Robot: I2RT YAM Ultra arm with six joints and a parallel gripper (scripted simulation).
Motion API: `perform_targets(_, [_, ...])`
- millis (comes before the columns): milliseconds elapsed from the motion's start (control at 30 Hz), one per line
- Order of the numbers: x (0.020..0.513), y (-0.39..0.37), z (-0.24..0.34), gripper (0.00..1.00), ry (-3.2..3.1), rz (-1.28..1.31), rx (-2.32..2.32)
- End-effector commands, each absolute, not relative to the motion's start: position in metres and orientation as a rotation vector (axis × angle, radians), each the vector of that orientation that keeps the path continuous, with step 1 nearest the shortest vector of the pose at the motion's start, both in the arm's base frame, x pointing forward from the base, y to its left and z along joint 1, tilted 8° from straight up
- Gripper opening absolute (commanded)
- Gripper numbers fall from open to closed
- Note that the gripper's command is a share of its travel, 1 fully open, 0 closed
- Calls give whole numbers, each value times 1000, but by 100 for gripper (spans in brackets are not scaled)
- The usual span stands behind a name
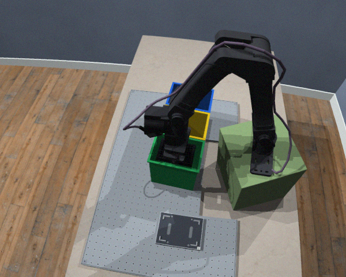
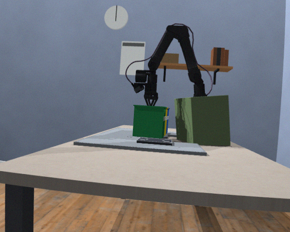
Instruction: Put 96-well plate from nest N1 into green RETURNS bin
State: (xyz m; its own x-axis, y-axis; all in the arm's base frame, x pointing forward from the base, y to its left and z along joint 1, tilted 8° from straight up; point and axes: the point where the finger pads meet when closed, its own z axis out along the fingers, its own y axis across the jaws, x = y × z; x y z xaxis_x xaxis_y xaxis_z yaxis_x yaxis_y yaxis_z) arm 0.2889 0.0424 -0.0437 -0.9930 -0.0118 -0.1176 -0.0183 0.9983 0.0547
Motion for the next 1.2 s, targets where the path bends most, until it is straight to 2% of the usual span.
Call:
perform_targets(0, [291, 48, -37, 0, 3003, 103, -32])
perform_targets(133, [291, 47, -38, 0, 3004, 94, -26])
perform_targets(167, [292, 46, -39, 99, 3004, 90, -24])
perform_targets(1167, [293, 44, -39, 99, 3004, 90, -24])
